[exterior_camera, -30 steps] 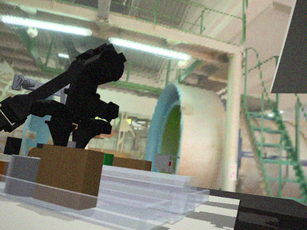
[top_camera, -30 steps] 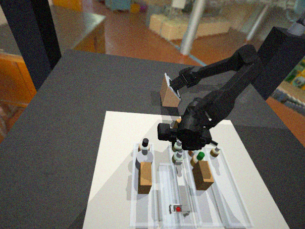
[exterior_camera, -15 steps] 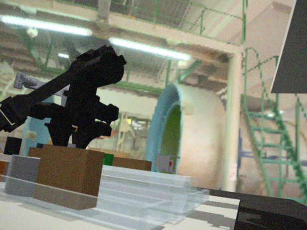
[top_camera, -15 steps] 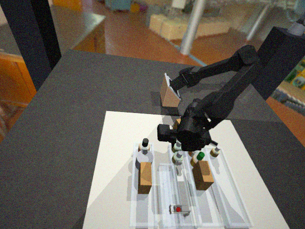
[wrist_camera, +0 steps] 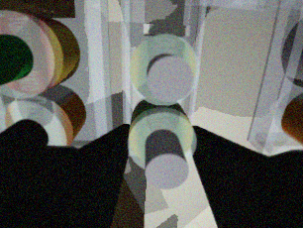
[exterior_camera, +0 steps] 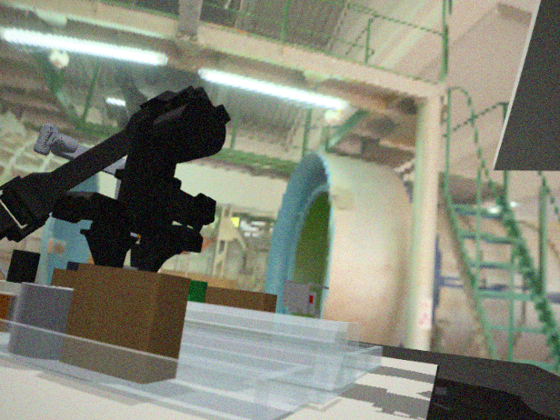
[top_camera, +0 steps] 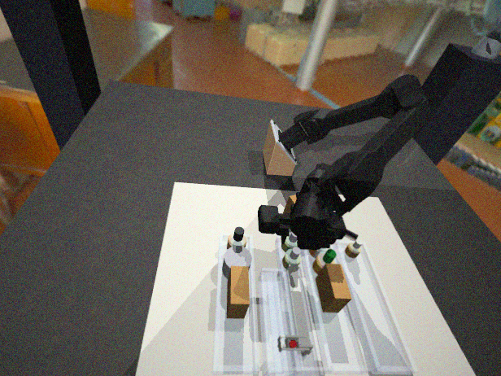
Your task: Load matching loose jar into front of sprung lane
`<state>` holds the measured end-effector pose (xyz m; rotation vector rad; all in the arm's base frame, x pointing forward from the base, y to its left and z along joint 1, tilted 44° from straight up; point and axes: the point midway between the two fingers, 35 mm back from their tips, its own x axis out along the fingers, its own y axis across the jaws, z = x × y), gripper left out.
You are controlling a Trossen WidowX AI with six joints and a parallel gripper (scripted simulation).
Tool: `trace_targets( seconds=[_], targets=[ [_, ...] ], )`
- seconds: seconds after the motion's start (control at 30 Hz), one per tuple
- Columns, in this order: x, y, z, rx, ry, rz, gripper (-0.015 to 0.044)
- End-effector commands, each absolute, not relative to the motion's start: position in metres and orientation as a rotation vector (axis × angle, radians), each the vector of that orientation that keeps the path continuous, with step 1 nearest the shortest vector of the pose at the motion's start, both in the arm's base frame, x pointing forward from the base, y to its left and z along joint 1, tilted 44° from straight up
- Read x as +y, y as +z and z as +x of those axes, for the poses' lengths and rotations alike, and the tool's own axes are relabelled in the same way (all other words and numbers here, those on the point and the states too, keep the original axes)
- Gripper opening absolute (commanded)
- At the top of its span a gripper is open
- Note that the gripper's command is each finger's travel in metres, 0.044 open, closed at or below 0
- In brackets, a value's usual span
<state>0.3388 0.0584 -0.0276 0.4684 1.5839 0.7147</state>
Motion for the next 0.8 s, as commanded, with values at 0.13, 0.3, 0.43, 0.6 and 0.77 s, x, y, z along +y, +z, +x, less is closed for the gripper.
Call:
trace_targets(
  seconds=[0.13, 0.3, 0.43, 0.6, 0.77],
  targets=[
    [0.062, -0.0278, 0.343, 1.562, 0.723, 0.471, 0.0],
    [0.063, -0.0289, 0.3425, 1.562, 0.723, 0.471, 0.0],
    [0.0638, -0.0298, 0.3422, 1.562, 0.723, 0.471, 0.0],
    [0.0648, -0.0309, 0.3417, 1.562, 0.723, 0.471, 0.0],
    [0.0656, -0.0321, 0.3412, 1.562, 0.723, 0.471, 0.0]
  ],
)
